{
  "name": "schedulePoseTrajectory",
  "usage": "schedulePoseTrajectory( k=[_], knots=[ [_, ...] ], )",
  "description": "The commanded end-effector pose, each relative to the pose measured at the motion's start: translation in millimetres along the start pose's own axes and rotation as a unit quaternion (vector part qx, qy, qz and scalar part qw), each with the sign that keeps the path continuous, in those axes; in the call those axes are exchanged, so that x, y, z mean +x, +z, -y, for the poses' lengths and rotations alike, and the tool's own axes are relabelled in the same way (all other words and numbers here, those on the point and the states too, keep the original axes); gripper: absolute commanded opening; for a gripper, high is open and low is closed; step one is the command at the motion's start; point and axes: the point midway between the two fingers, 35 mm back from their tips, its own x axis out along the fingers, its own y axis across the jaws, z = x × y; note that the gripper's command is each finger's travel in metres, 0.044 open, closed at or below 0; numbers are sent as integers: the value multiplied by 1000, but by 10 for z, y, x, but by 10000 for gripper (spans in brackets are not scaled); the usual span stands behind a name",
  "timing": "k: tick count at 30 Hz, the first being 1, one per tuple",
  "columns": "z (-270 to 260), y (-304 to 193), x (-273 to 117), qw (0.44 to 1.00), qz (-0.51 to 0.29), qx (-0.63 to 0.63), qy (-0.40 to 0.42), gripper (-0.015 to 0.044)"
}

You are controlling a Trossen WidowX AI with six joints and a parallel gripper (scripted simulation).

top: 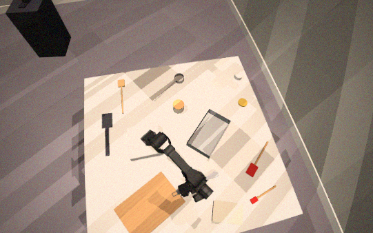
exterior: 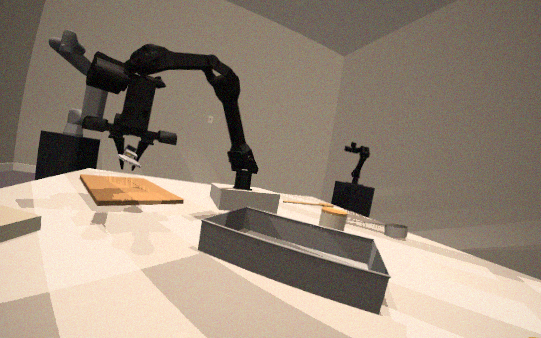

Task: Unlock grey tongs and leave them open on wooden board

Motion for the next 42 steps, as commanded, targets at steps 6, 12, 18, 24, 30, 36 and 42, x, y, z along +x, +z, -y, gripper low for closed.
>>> schedulePoseTrajectory(
  k=[6, 12, 18, 24, 30, 36, 42],
  knots=[
    [-193, 521, -21, 997, 1, -76, 3, -150],
    [-277, 907, -22, 992, 2, -129, 2, -150],
    [-323, 1302, -24, 983, 3, -181, 1, -150],
    [-329, 1705, -24, 972, 4, -233, 1, -150],
    [-292, 2105, -27, 958, 5, -285, -1, -150],
    [-220, 2505, -36, 942, 7, -336, -2, -150],
    [-112, 2887, -46, 923, 8, -384, -4, -150]
  ],
)
